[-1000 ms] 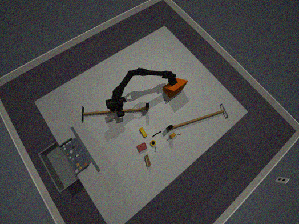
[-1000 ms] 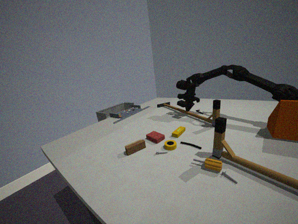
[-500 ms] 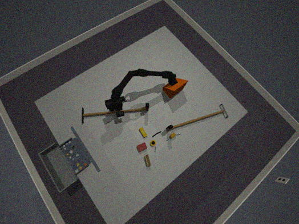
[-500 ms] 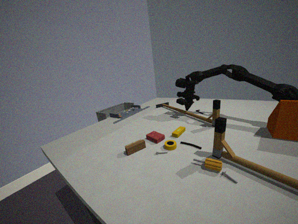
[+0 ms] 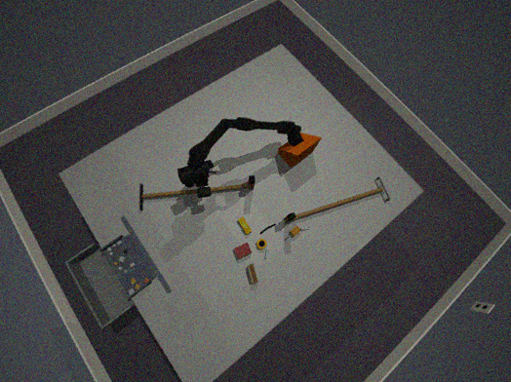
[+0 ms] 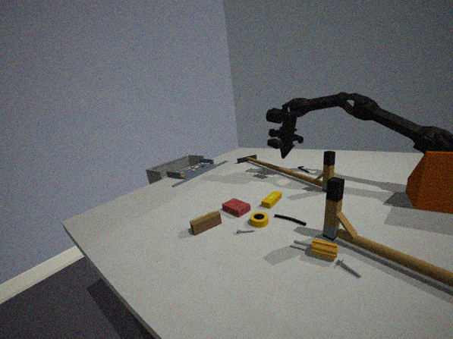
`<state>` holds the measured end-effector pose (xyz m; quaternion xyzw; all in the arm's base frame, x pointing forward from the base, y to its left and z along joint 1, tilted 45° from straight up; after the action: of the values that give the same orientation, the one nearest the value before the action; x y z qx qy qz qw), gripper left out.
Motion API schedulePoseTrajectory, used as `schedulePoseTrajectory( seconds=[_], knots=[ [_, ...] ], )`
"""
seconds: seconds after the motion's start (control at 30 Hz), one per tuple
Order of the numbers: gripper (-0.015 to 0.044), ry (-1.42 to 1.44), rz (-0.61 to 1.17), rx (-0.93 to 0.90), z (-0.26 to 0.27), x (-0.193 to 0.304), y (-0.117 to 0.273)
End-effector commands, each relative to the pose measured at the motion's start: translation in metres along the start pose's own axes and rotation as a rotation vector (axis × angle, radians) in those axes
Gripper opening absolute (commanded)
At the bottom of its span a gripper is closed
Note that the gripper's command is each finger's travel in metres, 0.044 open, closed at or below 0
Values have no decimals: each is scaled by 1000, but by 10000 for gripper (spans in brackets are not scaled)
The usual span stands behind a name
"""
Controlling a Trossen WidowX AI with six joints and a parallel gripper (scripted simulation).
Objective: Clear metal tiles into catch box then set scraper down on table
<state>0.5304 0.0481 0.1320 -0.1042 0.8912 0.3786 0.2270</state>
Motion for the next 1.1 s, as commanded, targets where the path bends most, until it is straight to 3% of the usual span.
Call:
schedulePoseTrajectory(
  seconds=[0.0, 0.73, 1.07],
  knots=[
    [0, 13, -31, -3, -5, -4, 16],
    [0, 118, -176, -24, -39, -6, 92],
    [0, 121, -179, -26, -39, -5, 83]
  ],
)
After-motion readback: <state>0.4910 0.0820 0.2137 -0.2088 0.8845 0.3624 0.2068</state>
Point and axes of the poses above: the point midway between the two fingers, 35 mm back from their tips, its own y axis back along the fingers, its own z axis across the jaws, x = y × z, the point moved 4 cm from there along y, back along the fingers, and after that the axes turned 2 degrees about -y, right-handed, at the moved point
